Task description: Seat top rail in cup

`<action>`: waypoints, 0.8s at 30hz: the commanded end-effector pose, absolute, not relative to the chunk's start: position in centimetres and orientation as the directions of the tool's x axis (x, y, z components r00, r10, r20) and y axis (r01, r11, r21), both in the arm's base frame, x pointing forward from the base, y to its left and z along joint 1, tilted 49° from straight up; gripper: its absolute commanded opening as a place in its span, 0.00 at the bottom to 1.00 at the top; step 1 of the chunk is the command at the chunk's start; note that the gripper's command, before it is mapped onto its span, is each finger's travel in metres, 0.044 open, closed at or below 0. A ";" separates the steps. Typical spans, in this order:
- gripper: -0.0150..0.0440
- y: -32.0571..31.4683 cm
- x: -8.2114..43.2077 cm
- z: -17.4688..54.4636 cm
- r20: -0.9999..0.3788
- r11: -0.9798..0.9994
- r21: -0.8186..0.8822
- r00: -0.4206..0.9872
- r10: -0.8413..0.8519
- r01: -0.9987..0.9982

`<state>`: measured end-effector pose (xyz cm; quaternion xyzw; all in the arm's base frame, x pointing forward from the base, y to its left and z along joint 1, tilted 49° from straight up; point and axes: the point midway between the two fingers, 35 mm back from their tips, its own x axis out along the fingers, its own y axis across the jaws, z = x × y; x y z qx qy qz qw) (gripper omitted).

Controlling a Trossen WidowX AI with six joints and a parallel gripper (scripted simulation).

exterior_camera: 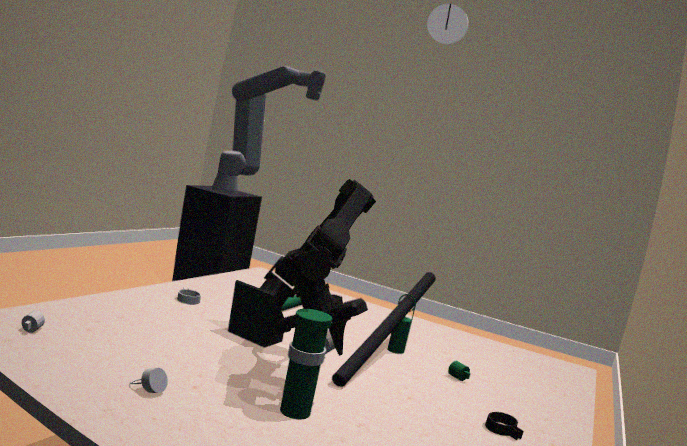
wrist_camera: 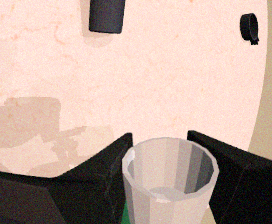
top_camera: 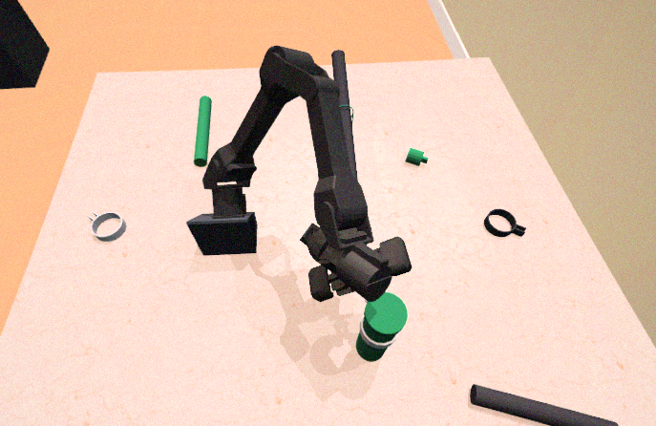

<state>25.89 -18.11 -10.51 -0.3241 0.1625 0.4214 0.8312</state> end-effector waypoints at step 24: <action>0.25 -18.2 26.5 -10.4 -0.561 0.468 -0.370 0.595 0.576 -0.803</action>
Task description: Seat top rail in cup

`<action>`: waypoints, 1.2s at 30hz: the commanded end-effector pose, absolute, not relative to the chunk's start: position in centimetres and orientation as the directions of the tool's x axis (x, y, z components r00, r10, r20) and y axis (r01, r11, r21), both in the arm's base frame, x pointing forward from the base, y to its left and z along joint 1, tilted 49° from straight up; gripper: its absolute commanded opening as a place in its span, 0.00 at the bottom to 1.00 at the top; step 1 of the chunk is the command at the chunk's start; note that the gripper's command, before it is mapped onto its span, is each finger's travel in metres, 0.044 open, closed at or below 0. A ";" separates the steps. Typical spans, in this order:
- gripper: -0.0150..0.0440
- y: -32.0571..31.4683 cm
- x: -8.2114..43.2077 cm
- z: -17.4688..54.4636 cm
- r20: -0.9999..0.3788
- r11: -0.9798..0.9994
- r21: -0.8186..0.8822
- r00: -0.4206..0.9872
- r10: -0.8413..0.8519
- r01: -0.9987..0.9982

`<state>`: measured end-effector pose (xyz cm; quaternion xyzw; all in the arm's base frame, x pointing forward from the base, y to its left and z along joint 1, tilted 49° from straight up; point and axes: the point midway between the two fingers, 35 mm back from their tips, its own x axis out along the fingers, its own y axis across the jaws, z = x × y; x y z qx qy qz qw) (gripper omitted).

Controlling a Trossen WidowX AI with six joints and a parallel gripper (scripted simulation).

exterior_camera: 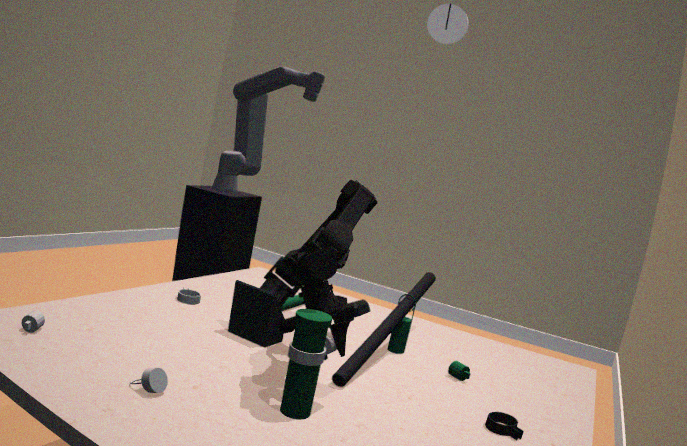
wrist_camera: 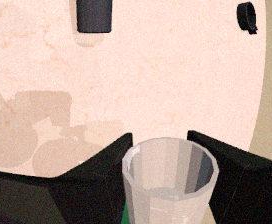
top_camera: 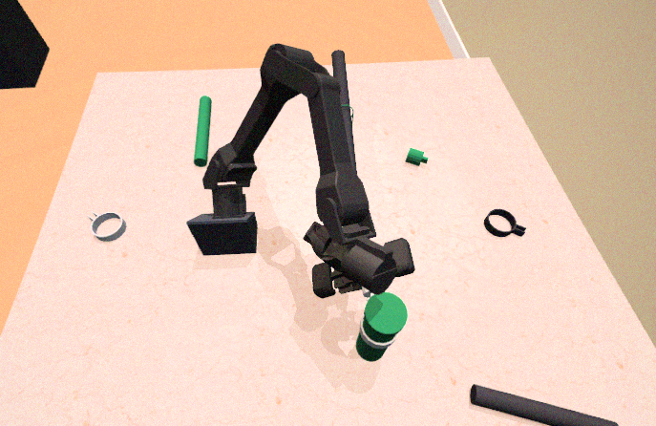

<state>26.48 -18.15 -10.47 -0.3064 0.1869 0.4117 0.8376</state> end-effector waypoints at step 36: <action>1.00 -18.4 26.2 -4.9 -0.565 0.474 -0.362 0.593 0.573 -0.803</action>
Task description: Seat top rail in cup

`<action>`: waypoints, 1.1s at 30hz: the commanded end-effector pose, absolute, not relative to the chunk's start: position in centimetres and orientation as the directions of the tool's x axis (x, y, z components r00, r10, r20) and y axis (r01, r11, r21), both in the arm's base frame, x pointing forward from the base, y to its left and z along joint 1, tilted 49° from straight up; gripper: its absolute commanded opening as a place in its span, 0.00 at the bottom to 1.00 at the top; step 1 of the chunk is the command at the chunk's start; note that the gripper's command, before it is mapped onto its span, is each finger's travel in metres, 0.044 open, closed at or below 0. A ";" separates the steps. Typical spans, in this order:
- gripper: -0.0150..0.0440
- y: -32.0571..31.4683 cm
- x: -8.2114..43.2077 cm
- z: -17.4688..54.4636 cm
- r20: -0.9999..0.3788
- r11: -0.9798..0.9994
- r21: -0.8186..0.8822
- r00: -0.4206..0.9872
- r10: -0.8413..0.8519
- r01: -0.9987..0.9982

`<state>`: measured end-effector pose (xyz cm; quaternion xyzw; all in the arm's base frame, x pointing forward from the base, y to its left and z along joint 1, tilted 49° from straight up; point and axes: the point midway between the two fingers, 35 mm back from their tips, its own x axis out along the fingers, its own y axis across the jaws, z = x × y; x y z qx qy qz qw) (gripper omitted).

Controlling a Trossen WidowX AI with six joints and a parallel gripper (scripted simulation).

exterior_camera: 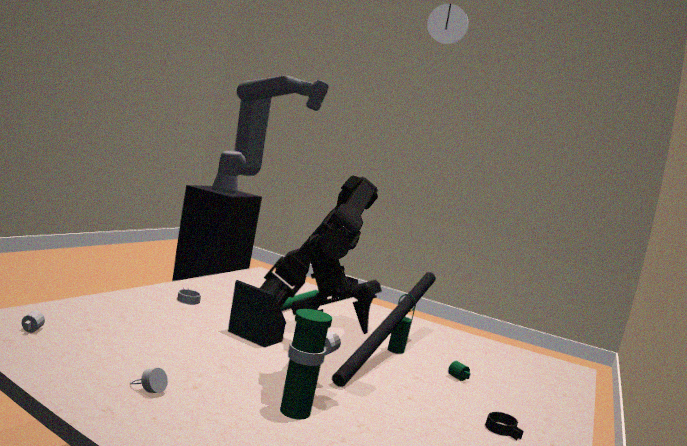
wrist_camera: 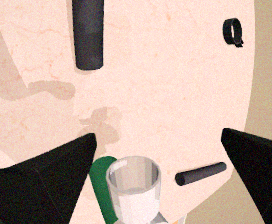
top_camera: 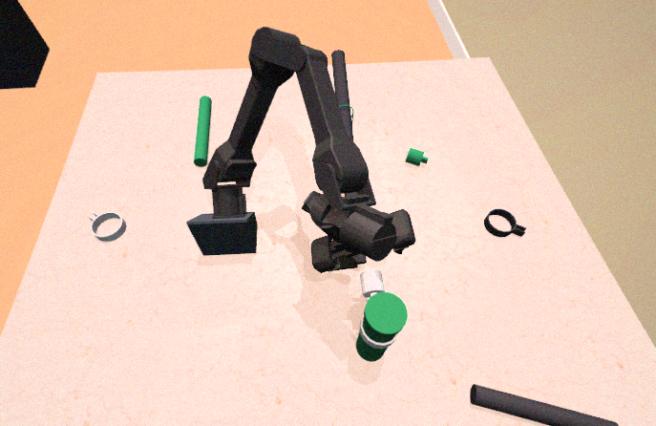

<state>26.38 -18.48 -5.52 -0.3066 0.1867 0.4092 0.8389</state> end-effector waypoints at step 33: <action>1.00 -16.9 24.2 9.9 -0.593 0.651 0.746 0.587 0.551 0.141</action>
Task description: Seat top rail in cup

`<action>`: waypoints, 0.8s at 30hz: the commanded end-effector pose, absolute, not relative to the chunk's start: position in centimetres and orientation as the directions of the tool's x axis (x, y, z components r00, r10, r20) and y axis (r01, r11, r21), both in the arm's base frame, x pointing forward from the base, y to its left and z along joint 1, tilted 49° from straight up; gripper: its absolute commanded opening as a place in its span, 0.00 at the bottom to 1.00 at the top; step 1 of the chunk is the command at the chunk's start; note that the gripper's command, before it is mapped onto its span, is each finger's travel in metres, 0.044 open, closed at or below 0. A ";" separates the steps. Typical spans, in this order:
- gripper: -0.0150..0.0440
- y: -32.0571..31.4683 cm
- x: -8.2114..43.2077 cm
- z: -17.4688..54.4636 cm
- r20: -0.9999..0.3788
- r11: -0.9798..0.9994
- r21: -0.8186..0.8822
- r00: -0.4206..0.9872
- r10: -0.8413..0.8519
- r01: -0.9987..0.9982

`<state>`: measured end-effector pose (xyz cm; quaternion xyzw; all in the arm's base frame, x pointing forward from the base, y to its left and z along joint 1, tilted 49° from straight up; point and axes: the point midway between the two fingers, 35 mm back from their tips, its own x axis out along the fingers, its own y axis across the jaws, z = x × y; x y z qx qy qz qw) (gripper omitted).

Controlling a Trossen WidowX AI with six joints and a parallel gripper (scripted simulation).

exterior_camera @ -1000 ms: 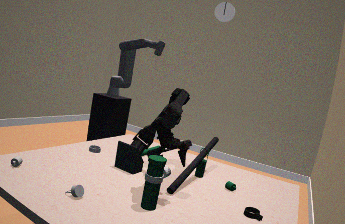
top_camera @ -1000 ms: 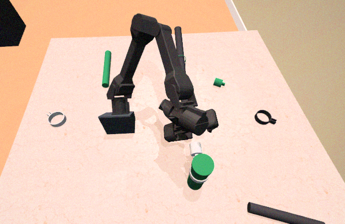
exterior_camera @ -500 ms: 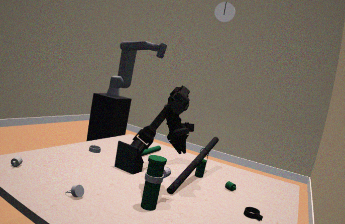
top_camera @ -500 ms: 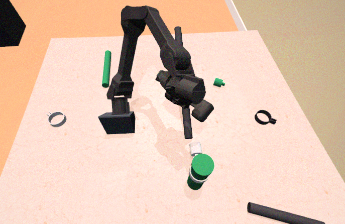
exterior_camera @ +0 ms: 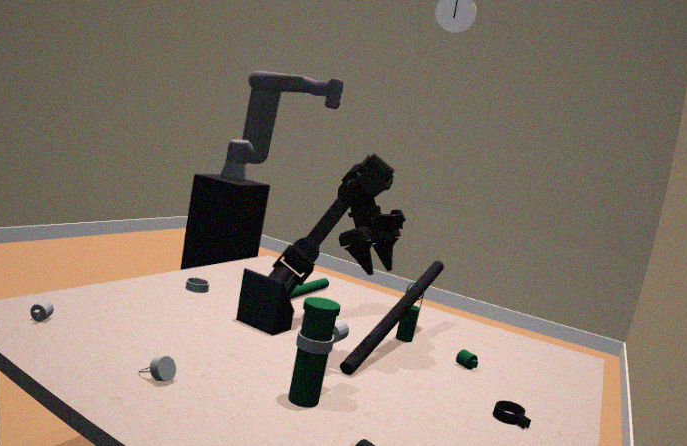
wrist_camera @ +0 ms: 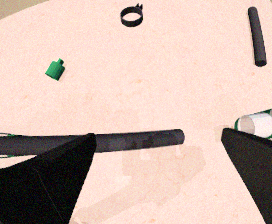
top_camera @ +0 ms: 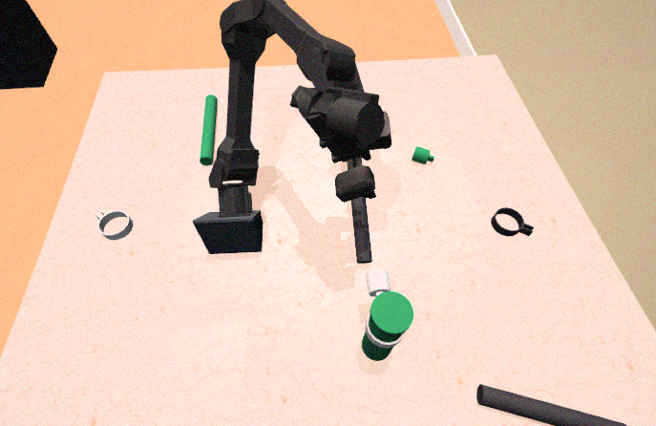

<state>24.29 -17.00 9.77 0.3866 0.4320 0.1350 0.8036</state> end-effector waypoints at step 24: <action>1.00 -7.0 27.1 8.7 -0.663 0.121 -0.035 0.113 0.740 -0.992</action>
